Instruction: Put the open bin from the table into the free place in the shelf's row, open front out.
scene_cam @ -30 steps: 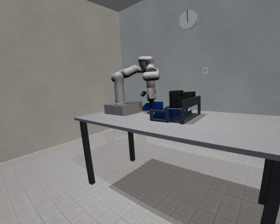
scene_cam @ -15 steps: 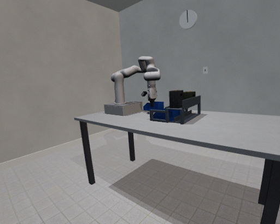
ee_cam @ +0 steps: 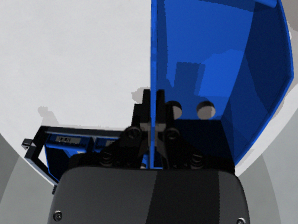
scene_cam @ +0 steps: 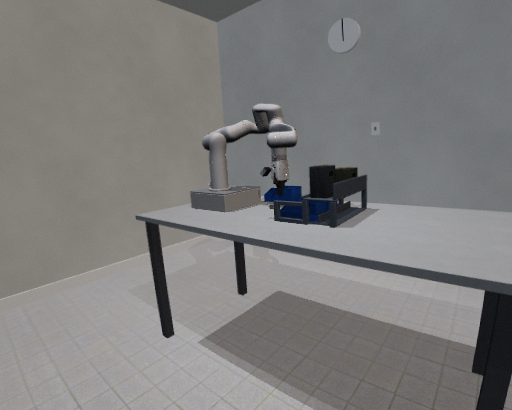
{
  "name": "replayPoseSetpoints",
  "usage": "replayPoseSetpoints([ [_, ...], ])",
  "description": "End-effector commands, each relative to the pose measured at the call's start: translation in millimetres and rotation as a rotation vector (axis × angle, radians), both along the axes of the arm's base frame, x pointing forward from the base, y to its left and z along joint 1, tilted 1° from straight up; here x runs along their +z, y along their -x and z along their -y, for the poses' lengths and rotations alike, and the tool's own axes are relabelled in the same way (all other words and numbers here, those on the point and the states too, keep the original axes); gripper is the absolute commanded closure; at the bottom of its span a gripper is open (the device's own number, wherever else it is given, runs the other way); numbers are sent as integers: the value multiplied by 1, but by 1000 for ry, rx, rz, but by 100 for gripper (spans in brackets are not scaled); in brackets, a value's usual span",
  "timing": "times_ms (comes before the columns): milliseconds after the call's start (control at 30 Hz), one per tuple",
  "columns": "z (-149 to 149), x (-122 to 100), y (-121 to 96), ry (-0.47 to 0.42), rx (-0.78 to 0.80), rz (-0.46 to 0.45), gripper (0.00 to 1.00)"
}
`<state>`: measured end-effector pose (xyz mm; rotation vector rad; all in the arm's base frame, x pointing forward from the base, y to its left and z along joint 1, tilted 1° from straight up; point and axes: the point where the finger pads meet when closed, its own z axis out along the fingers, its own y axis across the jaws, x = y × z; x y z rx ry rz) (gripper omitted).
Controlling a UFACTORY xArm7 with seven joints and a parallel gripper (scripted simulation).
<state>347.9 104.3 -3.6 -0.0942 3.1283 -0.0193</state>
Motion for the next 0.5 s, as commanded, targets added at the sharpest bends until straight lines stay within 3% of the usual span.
replayPoseSetpoints([
  [0,-7,1,-1,-1,0,3,100],
  [467,-17,0,-1,-1,1,3,100],
])
